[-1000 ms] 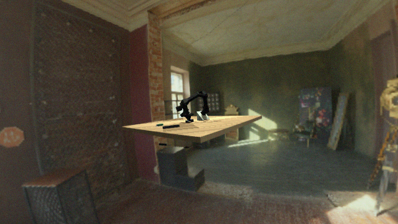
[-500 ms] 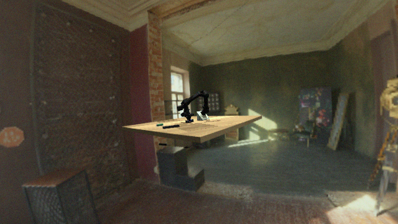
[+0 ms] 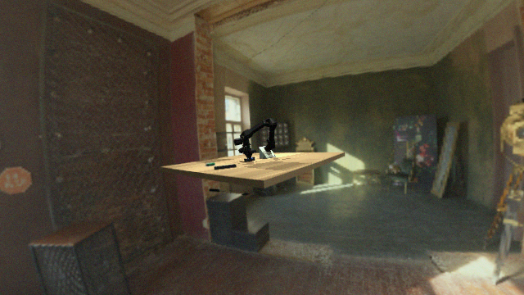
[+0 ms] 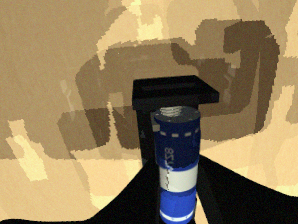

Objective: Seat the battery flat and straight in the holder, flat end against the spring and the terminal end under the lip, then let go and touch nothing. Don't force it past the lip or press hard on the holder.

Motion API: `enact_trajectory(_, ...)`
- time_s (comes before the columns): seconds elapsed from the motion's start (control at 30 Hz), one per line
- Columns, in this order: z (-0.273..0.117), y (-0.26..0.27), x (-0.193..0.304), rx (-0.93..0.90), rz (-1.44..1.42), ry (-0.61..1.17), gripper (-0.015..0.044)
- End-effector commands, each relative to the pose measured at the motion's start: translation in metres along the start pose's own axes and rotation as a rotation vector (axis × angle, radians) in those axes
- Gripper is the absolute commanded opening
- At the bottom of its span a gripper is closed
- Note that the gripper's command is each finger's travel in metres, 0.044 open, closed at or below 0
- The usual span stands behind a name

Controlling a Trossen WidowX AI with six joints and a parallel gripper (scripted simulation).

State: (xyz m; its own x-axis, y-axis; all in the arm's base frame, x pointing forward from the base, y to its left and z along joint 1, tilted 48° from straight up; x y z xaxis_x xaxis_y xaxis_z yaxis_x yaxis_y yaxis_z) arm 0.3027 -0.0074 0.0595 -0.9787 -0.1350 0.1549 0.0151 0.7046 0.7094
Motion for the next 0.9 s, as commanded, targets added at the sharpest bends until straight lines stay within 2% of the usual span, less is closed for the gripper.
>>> enact_trajectory(0.0, 0.0, 0.001, 0.002, -0.001, -0.004, -0.023, 0.0068)
enact_trajectory(0.87, 0.003, 0.004, 0.019, 0.007, -0.003, -0.055, 0.0068)
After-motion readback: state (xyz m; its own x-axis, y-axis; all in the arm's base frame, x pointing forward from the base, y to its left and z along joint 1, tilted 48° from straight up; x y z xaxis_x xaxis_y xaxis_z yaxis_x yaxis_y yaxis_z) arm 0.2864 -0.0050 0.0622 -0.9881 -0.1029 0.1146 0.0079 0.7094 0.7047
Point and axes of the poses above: the point midway between the two fingers, 35 mm back from their tips, its own z axis out along the fingers, its own y axis across the jaws, x = y × z, the point moved 10 cm from there along -z, back along the fingers, and after that the axes turned 4 degrees about -z, right-handed, at the moved point
